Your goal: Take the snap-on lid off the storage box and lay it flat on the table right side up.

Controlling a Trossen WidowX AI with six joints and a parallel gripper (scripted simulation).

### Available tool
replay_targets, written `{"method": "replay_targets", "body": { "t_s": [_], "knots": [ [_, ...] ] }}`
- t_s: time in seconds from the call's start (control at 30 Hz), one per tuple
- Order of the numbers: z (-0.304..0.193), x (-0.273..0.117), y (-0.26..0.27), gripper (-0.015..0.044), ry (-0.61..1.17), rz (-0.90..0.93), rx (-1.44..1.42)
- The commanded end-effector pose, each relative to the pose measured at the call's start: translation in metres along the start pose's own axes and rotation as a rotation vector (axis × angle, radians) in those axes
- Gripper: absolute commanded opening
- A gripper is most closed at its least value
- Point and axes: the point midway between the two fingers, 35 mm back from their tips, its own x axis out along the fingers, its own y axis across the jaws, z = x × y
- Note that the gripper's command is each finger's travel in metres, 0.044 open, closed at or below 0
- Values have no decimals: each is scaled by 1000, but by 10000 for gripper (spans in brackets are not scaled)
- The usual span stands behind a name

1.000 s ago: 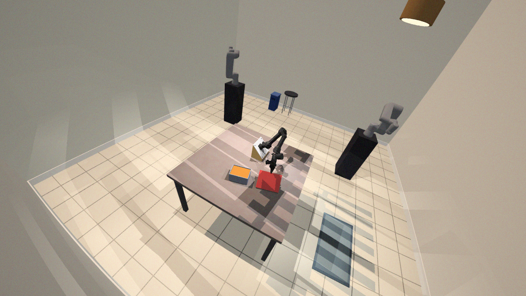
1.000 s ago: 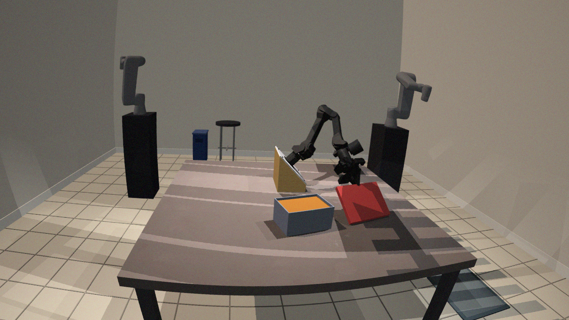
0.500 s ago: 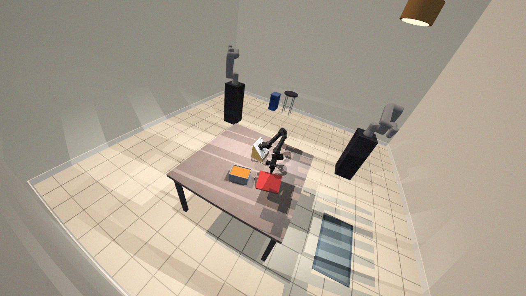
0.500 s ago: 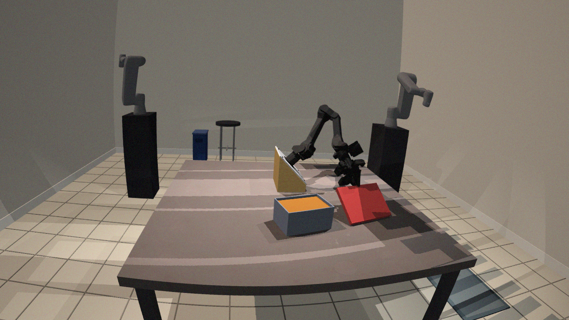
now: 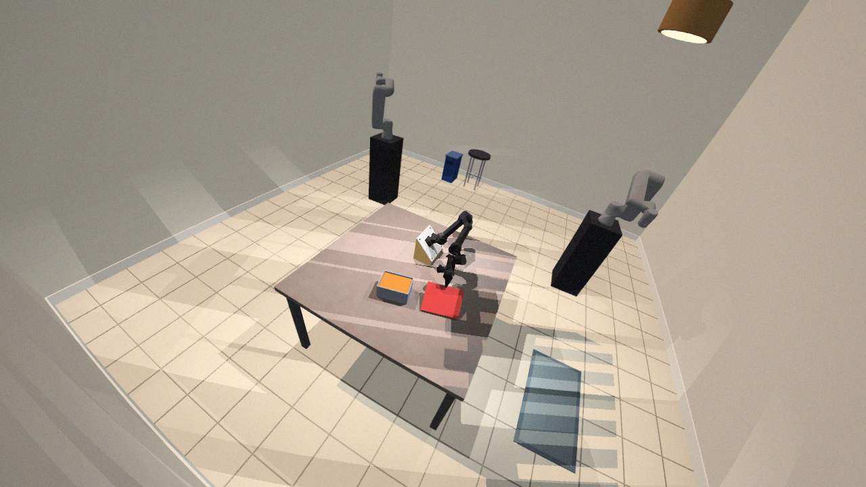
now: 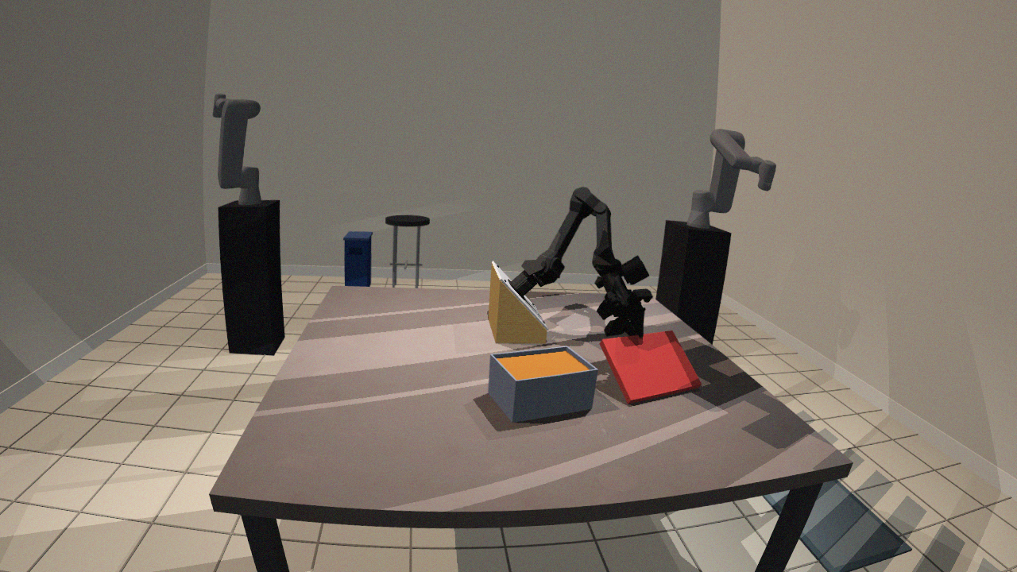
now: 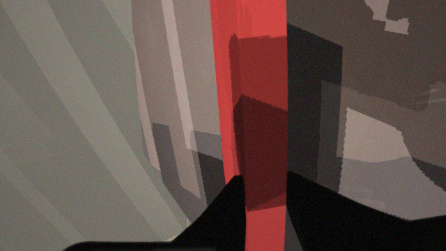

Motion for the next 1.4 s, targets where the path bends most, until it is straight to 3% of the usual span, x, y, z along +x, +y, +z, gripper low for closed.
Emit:
{"method": "replay_targets", "body": {
  "t_s": [0.0, 1.13, 1.37],
  "knots": [
    [6, 6, -17, 0, -15, -49, 3],
    [7, 23, -39, 0, -15, -50, 4],
    [0, 18, -25, 184, -14, -49, 3]
  ]
}}
